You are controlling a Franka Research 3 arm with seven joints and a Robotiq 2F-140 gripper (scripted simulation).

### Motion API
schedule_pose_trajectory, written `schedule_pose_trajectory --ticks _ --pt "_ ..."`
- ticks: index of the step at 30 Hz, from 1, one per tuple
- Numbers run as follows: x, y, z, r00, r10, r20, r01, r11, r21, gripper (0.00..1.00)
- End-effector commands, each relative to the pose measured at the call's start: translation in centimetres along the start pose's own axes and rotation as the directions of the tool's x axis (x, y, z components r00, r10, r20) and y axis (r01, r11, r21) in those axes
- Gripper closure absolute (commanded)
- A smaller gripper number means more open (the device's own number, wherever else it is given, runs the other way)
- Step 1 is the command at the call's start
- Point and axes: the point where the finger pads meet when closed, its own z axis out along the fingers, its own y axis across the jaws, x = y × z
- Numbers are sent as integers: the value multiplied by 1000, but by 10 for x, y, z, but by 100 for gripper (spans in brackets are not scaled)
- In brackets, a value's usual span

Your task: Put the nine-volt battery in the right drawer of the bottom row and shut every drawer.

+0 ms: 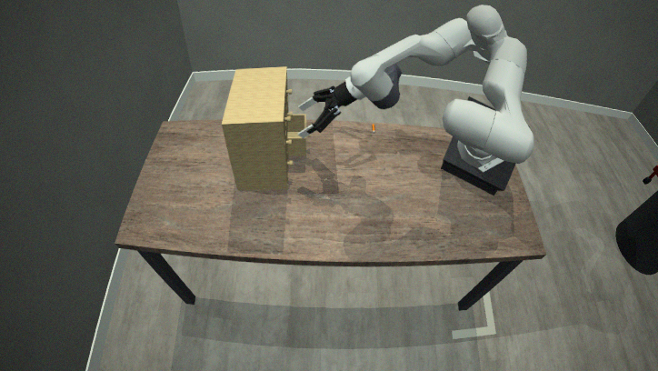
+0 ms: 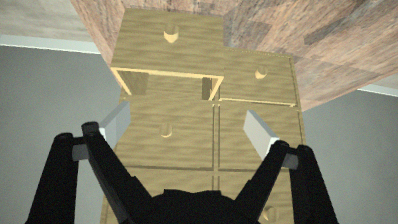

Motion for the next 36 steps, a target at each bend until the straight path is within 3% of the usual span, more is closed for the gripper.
schedule_pose_trajectory --ticks 1,12,14,29,36 --pt "4 0 -5 1000 -2 -1 2 1000 -3 0" --pt "33 0 -45 1000 -2 -1 2 1000 -3 0" --pt "33 0 -45 1000 -2 -1 2 1000 -3 0" --pt "84 0 -113 1000 -2 -1 2 1000 -3 0" --pt "95 0 -128 1000 -2 -1 2 1000 -3 0"
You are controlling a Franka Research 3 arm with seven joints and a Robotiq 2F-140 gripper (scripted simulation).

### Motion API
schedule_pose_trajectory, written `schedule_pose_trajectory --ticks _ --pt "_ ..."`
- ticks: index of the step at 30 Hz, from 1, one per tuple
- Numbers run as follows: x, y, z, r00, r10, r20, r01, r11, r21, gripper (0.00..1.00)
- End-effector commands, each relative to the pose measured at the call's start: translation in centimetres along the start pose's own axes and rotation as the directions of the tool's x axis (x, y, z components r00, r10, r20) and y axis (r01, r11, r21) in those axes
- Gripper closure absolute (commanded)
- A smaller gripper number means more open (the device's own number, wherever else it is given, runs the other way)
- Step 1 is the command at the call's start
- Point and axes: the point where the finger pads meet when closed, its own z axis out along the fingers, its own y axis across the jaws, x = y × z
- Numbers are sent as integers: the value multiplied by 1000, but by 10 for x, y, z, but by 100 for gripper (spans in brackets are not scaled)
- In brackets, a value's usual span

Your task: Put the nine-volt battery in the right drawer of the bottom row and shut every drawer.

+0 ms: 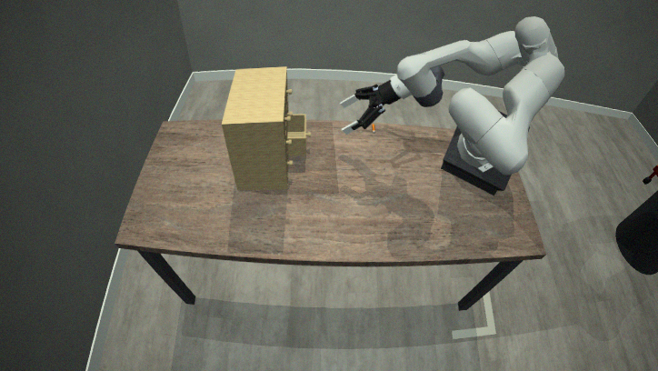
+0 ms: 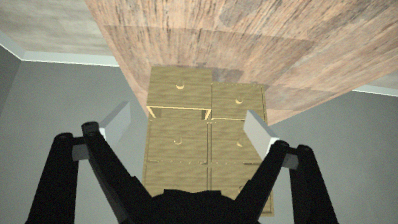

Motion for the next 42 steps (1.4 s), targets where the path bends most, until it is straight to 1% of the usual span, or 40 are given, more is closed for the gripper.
schedule_pose_trajectory --ticks 1,6,14,17,19,21,23,25,29,33,37,38,42 --pt "5 7 -7 999 -34 2 34 999 -25 0" --pt "10 7 -13 999 -34 2 34 999 -25 0" --pt "11 7 -14 999 -34 2 34 999 -25 0" --pt "10 6 -15 999 -34 -19 33 999 -25 0" --pt "9 6 -17 998 -34 -62 32 999 -25 0" --pt "6 7 -18 991 -36 -130 33 999 -25 0" --pt "4 6 -21 975 -38 -218 33 999 -25 0" --pt "0 6 -24 948 -40 -317 34 999 -26 0" --pt "0 6 -24 948 -40 -317 34 999 -26 0" --pt "-4 7 -27 907 -41 -419 34 999 -25 0" --pt "-8 7 -30 854 -42 -519 34 999 -26 0" --pt "-8 7 -30 854 -42 -519 34 999 -26 0" --pt "-10 7 -32 825 -42 -564 34 999 -26 0"
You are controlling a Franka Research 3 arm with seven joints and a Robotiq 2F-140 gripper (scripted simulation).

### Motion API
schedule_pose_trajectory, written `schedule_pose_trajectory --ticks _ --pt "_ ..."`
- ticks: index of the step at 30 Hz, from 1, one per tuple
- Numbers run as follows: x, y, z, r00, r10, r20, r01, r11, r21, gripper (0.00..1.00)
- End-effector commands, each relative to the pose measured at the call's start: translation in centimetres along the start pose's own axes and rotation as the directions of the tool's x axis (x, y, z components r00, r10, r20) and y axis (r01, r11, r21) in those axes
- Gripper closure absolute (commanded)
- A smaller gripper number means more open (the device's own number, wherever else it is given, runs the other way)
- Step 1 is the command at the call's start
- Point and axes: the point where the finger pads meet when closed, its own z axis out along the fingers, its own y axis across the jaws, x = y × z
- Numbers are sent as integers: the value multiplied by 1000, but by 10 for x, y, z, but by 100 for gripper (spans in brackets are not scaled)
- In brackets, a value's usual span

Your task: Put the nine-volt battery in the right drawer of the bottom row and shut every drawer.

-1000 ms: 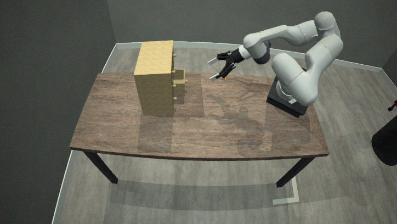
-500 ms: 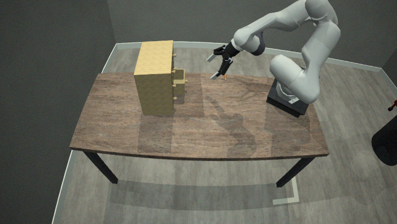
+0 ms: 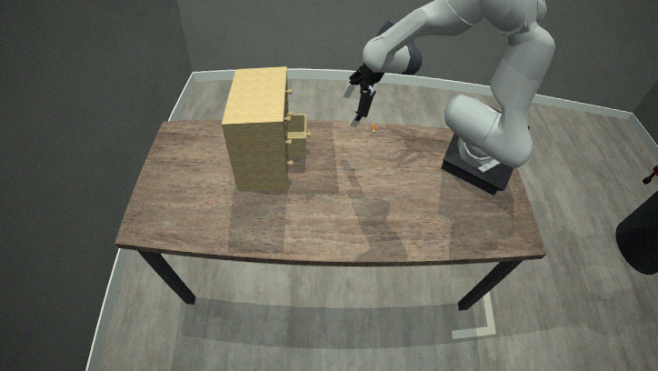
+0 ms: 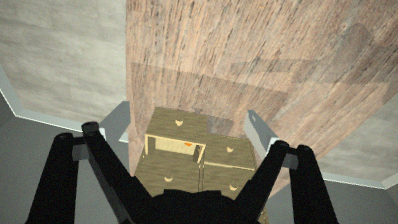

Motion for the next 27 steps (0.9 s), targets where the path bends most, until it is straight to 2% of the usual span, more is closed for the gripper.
schedule_pose_trajectory --ticks 1,4,19,27 --pt "3 14 2 993 94 -68 -98 994 -55 0" --pt "3 14 2 992 93 -82 -98 994 -56 0" --pt "0 13 -5 966 81 -246 -98 994 -56 0" --pt "0 13 -8 955 78 -287 -98 994 -56 0"
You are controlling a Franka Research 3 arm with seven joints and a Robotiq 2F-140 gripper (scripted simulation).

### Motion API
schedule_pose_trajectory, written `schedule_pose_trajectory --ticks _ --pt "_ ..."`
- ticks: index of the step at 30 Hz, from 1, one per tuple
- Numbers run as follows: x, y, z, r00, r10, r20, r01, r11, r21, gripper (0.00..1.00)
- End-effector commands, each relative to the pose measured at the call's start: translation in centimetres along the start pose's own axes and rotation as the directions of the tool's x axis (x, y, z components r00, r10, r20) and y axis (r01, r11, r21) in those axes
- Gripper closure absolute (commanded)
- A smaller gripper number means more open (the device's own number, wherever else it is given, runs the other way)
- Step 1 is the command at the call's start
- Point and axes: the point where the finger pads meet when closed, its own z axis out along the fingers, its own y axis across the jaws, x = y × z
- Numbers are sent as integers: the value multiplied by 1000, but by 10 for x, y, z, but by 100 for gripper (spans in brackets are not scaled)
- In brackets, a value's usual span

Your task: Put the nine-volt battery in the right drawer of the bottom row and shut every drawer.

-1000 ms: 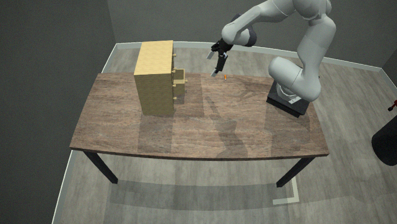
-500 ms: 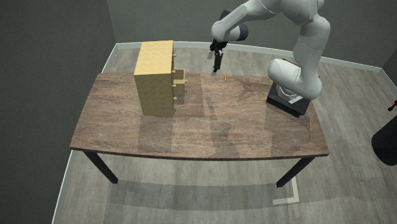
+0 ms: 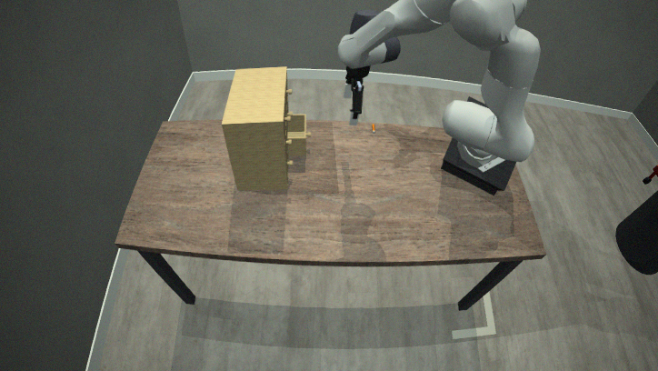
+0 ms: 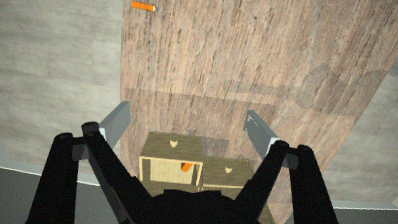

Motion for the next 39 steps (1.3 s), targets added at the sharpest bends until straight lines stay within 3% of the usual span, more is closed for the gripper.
schedule_pose_trajectory --ticks 1,39 --pt "3 7 1 999 37 -32 -38 999 -23 0" --pt "2 7 -1 997 36 -61 -38 999 -22 0"
